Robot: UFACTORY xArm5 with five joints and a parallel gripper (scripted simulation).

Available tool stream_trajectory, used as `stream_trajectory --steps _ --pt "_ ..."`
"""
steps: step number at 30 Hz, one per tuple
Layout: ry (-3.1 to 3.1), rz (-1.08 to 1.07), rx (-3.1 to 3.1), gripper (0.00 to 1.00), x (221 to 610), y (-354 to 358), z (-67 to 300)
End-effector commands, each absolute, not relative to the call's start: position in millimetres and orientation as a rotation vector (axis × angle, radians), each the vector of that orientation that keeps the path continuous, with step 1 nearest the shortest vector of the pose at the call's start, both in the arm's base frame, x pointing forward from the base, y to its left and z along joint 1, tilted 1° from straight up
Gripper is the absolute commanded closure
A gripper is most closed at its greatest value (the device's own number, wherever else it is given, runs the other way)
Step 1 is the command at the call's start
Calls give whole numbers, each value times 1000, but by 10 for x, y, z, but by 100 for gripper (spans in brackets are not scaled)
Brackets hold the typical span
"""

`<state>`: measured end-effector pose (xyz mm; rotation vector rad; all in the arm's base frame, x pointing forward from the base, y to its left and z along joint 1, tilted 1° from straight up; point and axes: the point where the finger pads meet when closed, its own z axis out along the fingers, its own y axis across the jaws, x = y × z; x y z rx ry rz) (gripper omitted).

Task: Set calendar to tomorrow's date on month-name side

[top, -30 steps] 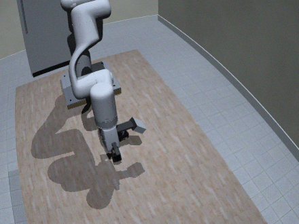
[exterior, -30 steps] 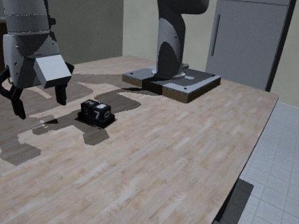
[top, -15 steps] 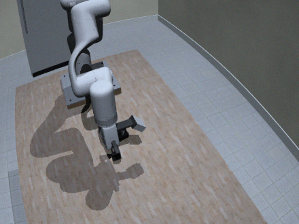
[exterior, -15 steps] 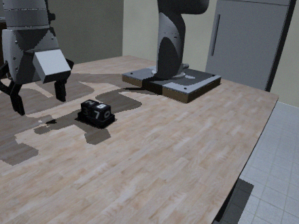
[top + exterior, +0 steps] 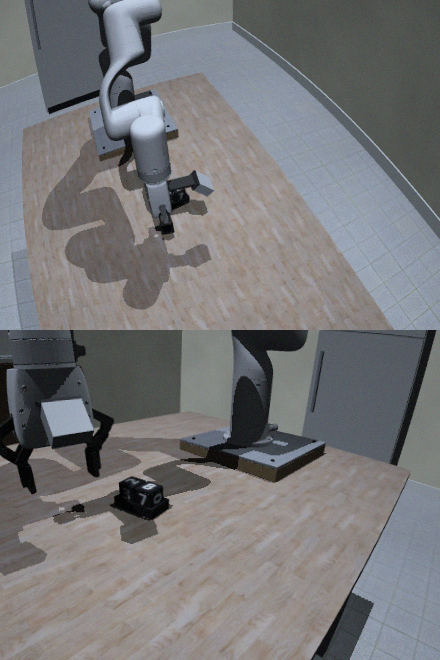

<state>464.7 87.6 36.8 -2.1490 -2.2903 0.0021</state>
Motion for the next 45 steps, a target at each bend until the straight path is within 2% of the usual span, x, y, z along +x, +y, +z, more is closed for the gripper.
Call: stream_trajectory --steps 1,12,16,45 --pt "-2191 -4 -2254 0 4507 790 385" --pt "-1981 -8 -2442 0 4433 734 386" --pt "-1925 -5 -2485 0 4267 648 387" --pt "-1324 -7 -2851 0 3815 380 389"
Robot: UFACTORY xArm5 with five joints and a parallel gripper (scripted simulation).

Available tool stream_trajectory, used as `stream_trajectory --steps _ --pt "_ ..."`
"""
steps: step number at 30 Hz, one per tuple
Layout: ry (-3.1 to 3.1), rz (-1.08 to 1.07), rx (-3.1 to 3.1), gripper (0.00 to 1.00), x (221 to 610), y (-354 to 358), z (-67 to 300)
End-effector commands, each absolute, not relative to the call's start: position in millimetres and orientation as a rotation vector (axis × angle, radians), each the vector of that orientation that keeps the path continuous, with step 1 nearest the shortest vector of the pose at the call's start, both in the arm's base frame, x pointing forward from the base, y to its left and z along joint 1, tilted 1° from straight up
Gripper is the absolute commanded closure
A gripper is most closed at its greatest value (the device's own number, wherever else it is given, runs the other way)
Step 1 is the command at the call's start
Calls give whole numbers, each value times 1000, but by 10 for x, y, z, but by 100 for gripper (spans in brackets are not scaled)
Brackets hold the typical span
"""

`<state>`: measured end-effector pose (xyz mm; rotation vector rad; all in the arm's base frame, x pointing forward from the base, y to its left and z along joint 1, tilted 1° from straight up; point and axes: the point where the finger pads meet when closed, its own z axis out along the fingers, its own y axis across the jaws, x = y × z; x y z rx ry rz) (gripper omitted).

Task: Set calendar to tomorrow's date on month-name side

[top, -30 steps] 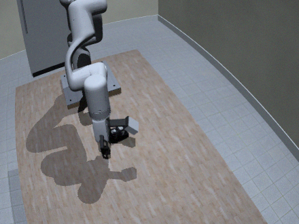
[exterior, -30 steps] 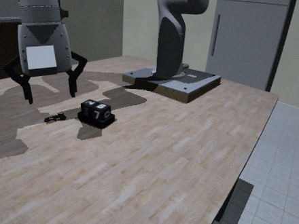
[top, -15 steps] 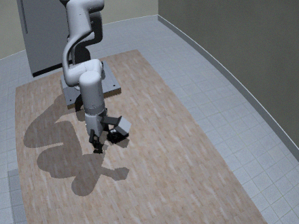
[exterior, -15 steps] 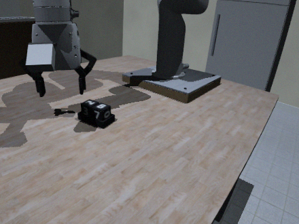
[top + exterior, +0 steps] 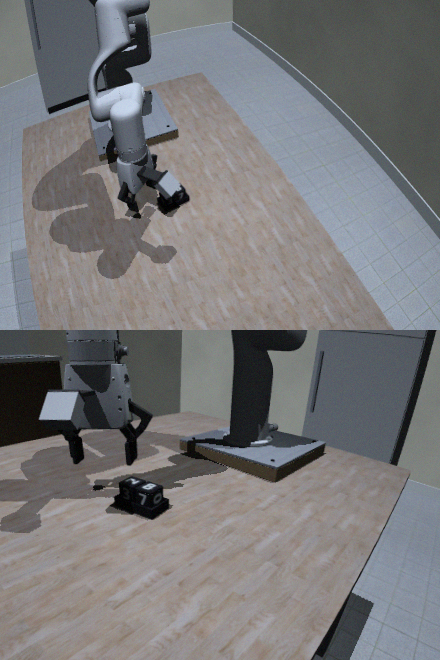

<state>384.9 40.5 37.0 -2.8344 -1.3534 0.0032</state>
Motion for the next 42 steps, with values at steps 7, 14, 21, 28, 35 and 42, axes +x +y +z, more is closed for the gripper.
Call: stream_trajectory --steps 7,14,21,28,35,42 --pt "-1065 -11 -2957 0 3759 334 389" --pt "-982 -9 -2986 0 3588 245 390" --pt "-727 -13 -3058 0 3535 200 390" --pt "-642 -10 -3077 0 3364 112 391" --pt "-379 -14 -3119 0 3310 66 391" --pt "-308 -12 -3127 0 3143 -19 389"
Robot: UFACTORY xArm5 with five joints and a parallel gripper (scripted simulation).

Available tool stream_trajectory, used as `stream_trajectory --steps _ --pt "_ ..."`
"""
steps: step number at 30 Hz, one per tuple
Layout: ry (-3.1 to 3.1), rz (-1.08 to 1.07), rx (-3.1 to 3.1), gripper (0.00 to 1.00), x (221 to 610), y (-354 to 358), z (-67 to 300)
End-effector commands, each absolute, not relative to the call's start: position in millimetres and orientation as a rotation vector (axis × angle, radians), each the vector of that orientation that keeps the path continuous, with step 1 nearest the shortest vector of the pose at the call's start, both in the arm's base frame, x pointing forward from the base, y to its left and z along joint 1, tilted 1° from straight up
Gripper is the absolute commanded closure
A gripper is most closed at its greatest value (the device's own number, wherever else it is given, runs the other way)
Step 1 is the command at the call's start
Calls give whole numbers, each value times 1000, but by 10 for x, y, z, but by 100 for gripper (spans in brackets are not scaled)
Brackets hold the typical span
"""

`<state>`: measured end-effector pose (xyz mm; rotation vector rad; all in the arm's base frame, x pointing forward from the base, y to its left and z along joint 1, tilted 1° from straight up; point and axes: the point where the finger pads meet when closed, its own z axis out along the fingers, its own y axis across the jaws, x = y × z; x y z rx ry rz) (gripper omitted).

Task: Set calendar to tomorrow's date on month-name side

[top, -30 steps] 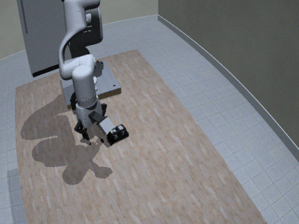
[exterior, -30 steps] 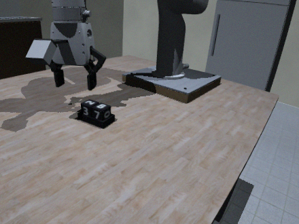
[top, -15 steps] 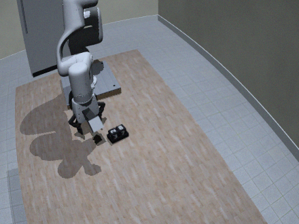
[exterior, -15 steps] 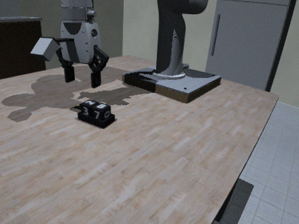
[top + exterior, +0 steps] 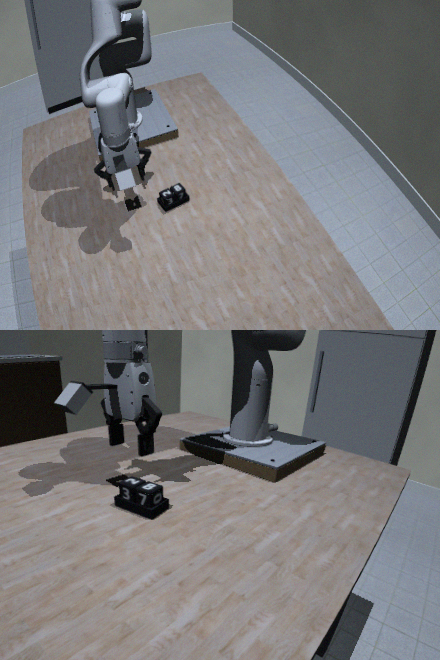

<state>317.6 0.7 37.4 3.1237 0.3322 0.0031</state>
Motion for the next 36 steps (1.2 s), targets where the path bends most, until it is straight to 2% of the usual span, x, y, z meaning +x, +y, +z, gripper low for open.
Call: stream_trajectory --steps 1,15,36 --pt "308 12 3126 0 3143 -19 382" --pt "308 12 3126 0 3137 -29 122" --pt "308 12 3126 0 3136 -29 112"
